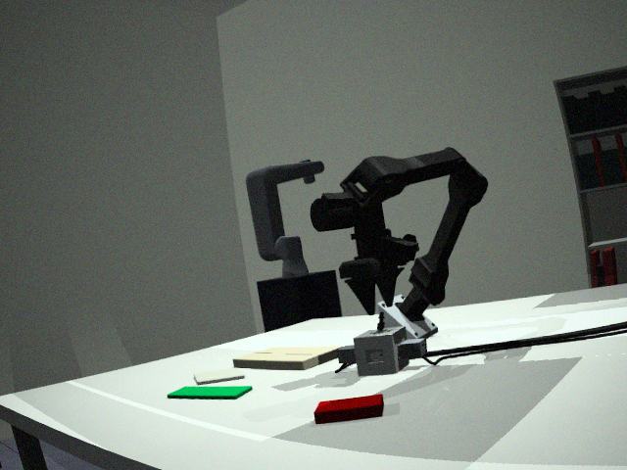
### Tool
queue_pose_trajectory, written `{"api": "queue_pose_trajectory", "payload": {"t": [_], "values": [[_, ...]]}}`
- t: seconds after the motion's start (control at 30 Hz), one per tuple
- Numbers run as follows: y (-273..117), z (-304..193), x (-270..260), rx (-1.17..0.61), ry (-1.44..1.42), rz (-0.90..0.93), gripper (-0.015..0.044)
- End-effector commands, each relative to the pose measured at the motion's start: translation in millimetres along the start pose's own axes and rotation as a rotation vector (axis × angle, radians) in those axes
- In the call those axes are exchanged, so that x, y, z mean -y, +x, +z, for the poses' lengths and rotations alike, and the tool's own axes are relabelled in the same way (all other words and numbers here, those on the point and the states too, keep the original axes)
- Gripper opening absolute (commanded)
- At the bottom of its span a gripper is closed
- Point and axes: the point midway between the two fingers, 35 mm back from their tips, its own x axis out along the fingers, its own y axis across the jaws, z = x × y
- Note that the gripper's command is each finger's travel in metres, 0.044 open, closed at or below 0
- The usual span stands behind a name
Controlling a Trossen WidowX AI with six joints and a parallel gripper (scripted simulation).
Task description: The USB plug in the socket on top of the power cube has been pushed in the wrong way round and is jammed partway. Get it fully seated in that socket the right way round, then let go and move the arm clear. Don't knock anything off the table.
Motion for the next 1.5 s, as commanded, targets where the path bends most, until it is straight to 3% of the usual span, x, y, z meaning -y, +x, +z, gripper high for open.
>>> {"api": "queue_pose_trajectory", "payload": {"t": [0.0,0.33,0.87,1.47], "values": [[6.0,0.6,-1.0,0.005,0.007,0.003,0.044],[10.1,0.6,-1.1,0.005,0.007,0.003,0.044],[8.1,0.4,-0.3,0.001,0.0,0.002,0.002],[8.1,0.4,-0.3,0.001,0.0,0.002,0.0]]}}
